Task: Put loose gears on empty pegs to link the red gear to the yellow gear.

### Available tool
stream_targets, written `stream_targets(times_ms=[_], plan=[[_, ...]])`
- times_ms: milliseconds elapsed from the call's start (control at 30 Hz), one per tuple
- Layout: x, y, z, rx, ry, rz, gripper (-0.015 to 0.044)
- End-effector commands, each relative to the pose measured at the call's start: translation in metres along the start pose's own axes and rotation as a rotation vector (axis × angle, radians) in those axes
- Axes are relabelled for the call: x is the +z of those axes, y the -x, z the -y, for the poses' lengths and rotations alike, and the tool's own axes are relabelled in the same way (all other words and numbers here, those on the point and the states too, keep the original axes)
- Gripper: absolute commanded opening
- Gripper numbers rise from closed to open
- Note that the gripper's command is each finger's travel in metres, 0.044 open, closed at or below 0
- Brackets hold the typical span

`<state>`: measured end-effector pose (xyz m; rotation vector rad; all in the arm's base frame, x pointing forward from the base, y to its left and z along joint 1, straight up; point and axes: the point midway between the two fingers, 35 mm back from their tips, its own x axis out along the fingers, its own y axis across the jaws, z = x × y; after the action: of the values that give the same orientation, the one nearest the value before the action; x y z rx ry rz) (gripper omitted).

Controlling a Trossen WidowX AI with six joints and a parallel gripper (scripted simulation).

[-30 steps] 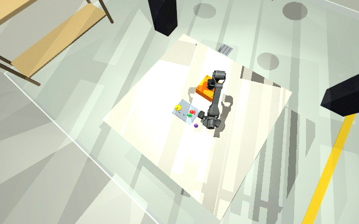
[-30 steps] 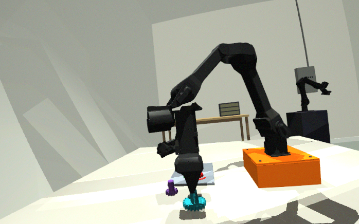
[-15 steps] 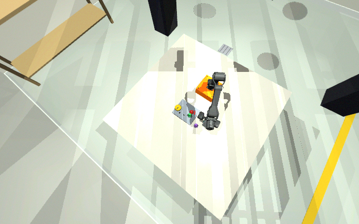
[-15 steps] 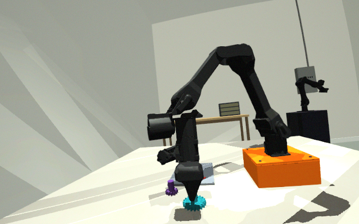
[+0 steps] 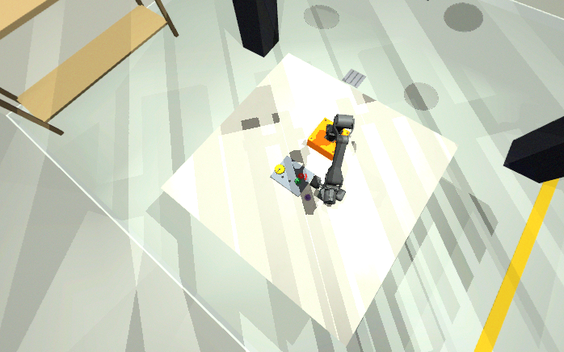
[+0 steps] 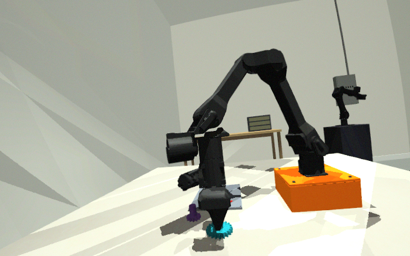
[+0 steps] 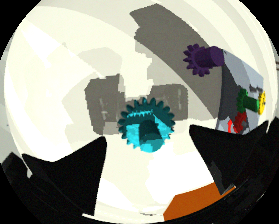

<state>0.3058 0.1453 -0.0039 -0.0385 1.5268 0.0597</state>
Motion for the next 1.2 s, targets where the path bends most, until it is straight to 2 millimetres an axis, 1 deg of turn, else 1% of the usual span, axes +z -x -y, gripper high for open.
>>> stream_targets(times_ms=[0, 333, 567, 600, 700, 1167], plan=[[-0.002, -0.002, 0.001, -0.002, -0.002, -0.005, 0.0335], [-0.002, -0.002, 0.001, -0.002, -0.002, -0.005, 0.0073], [-0.002, -0.002, 0.001, -0.002, -0.002, -0.005, 0.0026], [-0.002, -0.002, 0.001, -0.002, -0.002, -0.005, 0.0000], [-0.001, 0.003, 0.000, -0.001, -0.002, -0.005, 0.0000], [0.005, 0.044, -0.003, -0.001, -0.002, -0.004, 0.0000]])
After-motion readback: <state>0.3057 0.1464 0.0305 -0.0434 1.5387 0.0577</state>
